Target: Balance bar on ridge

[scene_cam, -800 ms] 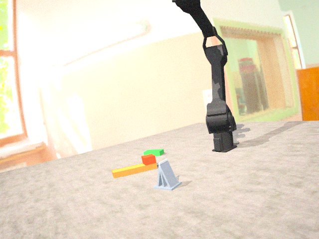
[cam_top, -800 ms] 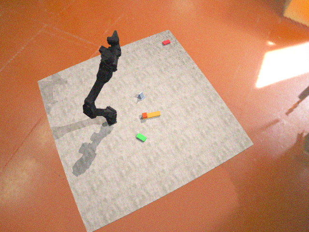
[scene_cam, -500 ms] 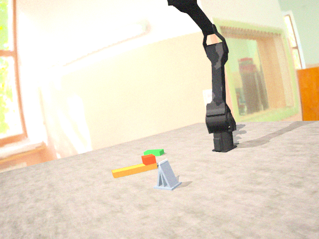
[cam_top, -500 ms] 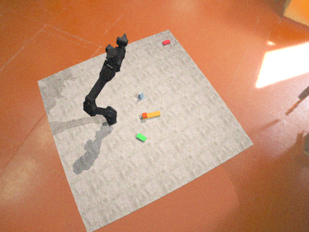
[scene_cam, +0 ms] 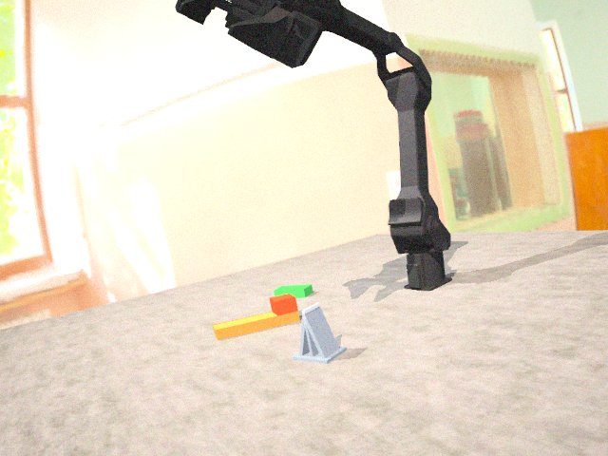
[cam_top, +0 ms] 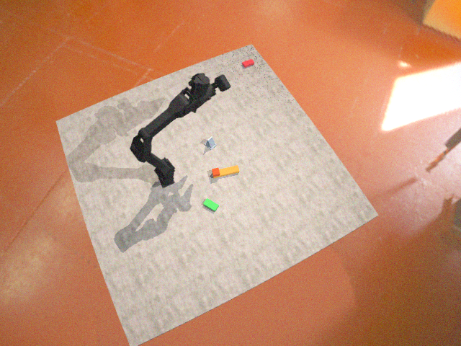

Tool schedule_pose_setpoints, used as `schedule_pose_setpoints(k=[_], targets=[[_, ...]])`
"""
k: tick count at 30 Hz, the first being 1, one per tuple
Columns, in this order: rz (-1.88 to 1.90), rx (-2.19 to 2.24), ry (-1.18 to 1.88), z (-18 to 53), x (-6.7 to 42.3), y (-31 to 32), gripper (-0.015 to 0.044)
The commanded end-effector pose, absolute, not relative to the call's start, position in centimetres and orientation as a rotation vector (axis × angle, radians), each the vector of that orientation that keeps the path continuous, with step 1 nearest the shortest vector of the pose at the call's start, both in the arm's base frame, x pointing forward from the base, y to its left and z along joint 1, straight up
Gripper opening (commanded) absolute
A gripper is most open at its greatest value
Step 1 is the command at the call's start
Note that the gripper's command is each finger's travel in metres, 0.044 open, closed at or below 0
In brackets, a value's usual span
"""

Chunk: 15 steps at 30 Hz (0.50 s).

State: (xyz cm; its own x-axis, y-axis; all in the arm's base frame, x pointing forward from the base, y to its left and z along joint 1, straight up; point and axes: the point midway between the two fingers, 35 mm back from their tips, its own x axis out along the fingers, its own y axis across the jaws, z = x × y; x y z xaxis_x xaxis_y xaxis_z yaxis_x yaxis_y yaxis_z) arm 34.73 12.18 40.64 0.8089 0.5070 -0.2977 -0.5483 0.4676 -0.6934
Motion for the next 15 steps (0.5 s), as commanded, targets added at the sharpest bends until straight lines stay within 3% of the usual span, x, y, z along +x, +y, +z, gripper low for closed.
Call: schedule_pose_setpoints(k=[1,15], targets=[[0.611,-0.785,0.236,36.9,36.3,9.8,0.0315],[0.356,-0.392,0.853,25.3,37.5,0.4,0.0315]])
